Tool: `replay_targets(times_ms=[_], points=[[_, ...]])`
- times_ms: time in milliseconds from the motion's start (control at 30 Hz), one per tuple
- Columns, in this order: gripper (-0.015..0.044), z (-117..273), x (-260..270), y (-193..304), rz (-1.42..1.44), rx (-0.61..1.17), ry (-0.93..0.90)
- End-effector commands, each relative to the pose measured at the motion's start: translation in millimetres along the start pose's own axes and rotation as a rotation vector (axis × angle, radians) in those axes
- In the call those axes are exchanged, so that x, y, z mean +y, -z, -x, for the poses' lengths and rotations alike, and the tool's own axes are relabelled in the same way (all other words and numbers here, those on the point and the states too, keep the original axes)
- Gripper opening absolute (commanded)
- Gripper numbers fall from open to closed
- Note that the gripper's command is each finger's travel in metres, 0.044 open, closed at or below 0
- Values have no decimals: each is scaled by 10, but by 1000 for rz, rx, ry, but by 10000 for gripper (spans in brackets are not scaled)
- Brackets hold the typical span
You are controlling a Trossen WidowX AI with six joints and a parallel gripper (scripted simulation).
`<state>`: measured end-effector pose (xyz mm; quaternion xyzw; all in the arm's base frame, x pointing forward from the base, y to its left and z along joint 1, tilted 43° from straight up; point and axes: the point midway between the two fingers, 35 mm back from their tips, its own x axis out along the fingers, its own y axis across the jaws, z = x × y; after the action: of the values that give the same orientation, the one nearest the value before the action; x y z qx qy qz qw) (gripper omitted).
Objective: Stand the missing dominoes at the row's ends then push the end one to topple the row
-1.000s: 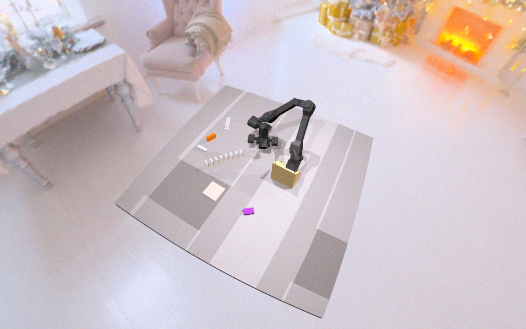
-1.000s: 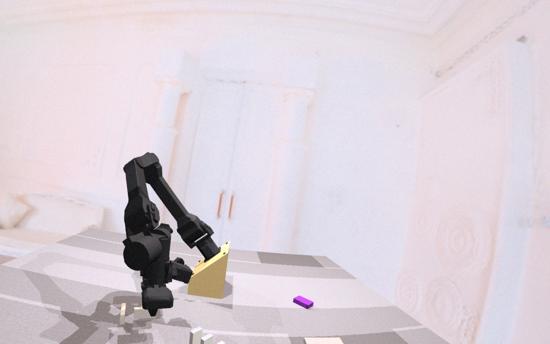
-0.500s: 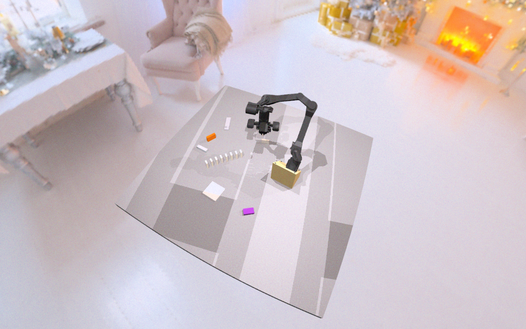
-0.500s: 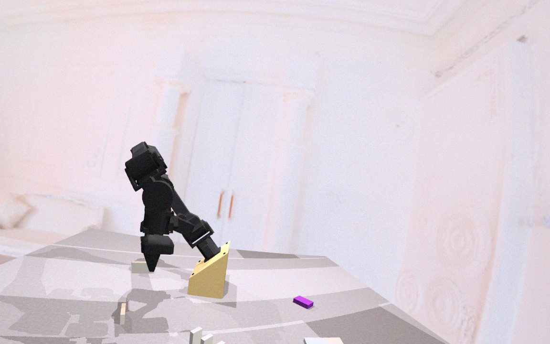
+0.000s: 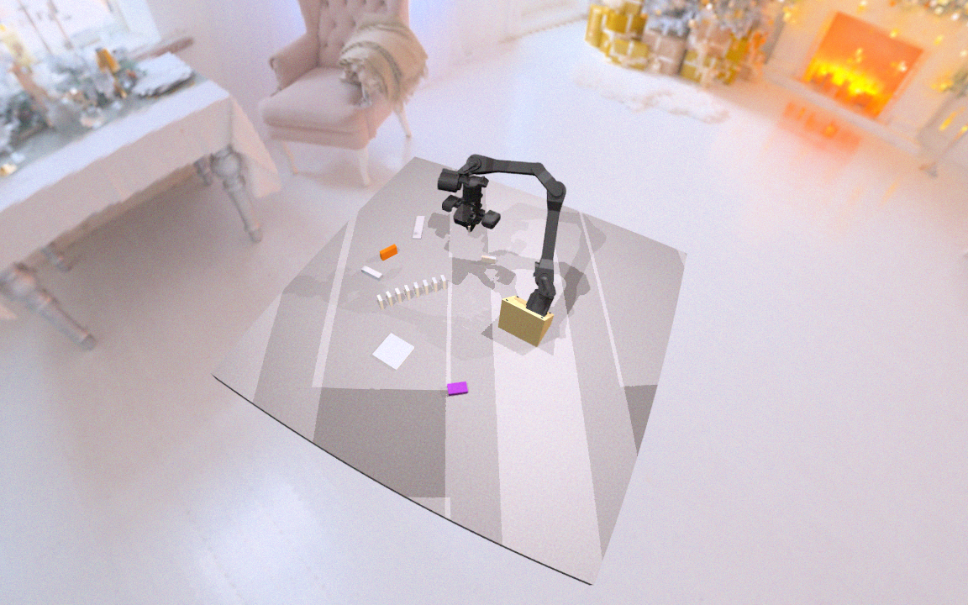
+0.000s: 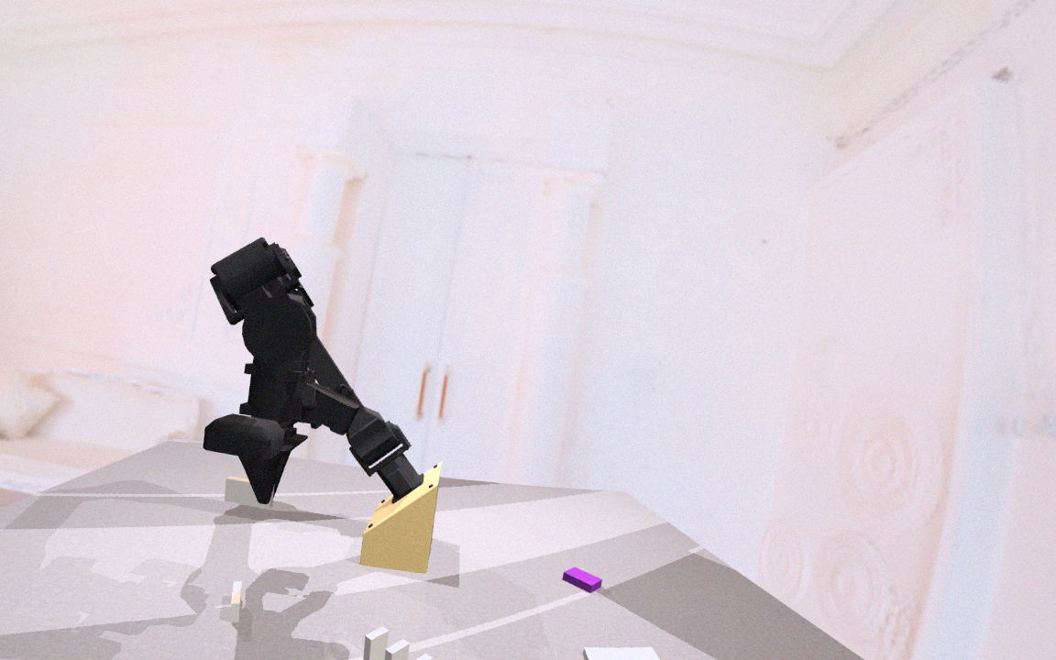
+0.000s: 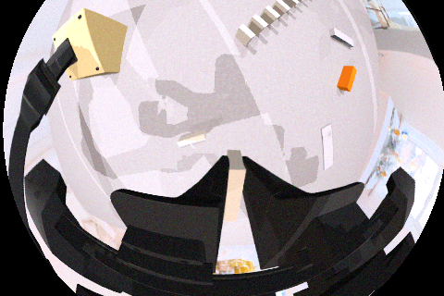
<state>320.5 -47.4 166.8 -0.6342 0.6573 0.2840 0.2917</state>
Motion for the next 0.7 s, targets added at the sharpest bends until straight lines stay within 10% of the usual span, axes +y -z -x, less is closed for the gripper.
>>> replay_targets(times_ms=[0, 667], points=[[27, -2, -366, 37, -232, 3, -3], [27, -156, -1023, 40, -708, -29, -12]])
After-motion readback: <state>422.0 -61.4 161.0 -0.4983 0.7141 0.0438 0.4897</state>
